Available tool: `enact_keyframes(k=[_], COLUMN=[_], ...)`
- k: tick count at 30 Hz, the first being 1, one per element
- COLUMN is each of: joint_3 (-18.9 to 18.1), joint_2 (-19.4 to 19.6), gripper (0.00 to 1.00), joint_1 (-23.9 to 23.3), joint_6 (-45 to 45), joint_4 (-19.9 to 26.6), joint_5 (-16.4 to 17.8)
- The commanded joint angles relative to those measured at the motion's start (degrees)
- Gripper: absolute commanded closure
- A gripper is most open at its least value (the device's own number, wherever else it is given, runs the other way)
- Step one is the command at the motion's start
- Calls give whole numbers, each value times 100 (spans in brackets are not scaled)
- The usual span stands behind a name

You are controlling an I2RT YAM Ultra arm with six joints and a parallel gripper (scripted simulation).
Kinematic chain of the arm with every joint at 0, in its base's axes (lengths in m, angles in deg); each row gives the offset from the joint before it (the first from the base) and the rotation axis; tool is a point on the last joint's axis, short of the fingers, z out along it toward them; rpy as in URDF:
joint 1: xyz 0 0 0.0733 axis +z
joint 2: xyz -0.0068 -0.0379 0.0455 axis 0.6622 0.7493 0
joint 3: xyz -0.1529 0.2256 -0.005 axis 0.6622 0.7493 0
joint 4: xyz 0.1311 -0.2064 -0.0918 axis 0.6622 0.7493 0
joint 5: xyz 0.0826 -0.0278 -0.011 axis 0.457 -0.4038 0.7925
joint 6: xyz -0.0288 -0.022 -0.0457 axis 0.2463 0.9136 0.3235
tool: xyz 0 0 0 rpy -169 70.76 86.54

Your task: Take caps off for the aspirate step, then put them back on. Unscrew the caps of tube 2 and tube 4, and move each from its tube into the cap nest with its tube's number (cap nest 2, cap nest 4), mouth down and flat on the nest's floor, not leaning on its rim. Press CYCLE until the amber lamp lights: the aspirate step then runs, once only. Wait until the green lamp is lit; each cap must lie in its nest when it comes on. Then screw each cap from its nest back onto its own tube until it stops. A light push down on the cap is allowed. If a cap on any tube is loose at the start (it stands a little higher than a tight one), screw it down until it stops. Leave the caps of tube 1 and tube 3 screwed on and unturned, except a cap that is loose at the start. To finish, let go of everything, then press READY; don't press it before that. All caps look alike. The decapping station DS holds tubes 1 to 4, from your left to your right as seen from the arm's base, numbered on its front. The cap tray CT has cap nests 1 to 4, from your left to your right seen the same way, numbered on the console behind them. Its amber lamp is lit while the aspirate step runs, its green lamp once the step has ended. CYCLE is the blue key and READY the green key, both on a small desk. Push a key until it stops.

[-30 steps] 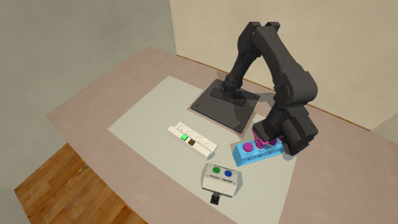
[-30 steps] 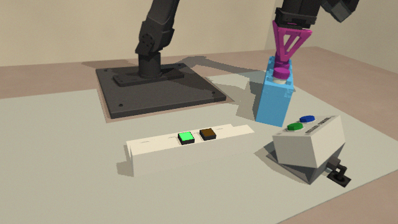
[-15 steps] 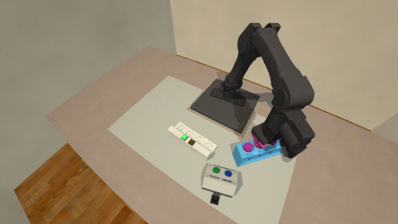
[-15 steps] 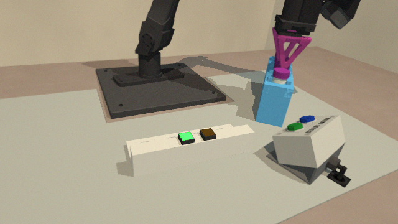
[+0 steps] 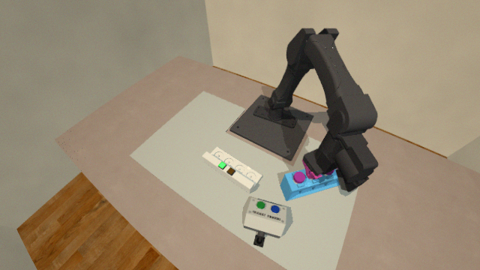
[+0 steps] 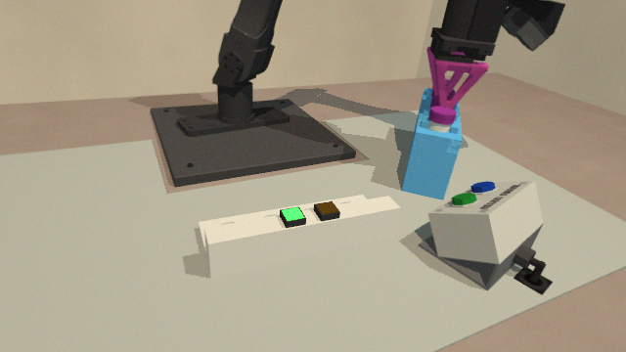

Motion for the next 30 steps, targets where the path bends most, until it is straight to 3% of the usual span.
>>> enact_keyframes(k=[1, 8, 9, 23, 30], joint_3=[5, 47, 47, 48, 48], joint_2=[-41, -39, -39, -39, -39], gripper=[51, 51, 100, 100, 100], joint_1=[1, 2, 2, 2, 2], joint_6=[11, 10, 10, 10, -677], joint_4=[-34, -78, -78, -78, -79], joint_5=[7, 7, 7, 7, 7])
